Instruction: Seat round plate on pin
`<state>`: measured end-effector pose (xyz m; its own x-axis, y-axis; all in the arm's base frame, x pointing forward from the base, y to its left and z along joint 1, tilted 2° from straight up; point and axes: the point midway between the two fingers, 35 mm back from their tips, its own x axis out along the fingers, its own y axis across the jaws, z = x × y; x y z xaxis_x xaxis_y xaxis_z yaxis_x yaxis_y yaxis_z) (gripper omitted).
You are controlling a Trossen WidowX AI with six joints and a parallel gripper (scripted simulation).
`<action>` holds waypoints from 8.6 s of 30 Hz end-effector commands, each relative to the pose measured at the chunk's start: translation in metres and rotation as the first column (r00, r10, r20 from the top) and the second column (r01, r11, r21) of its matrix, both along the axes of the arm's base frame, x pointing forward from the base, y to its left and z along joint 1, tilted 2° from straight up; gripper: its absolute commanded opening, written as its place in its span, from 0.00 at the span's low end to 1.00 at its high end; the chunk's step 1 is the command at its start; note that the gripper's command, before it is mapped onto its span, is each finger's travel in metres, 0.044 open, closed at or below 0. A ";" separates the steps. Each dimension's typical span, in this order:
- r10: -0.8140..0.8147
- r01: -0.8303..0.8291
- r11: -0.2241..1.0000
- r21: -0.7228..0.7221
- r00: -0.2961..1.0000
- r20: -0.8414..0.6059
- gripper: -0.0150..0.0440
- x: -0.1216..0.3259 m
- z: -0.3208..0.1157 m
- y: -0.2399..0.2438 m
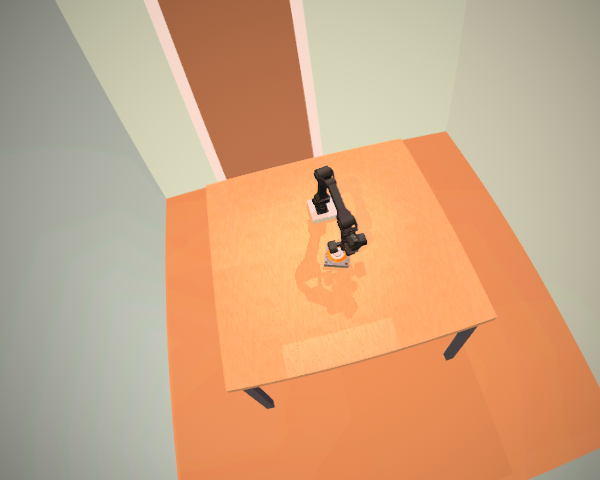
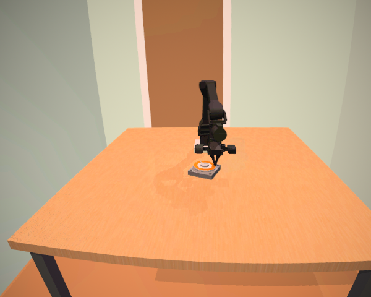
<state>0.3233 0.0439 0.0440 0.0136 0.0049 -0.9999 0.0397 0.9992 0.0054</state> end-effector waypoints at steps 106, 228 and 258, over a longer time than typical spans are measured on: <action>0.000 0.000 1.000 0.005 1.000 -0.015 0.25 -0.032 -0.002 0.001; 0.000 0.001 1.000 0.002 1.000 -0.017 0.25 -0.064 -0.002 -0.029; -0.001 0.001 1.000 0.000 1.000 -0.018 0.25 -0.068 -0.001 -0.053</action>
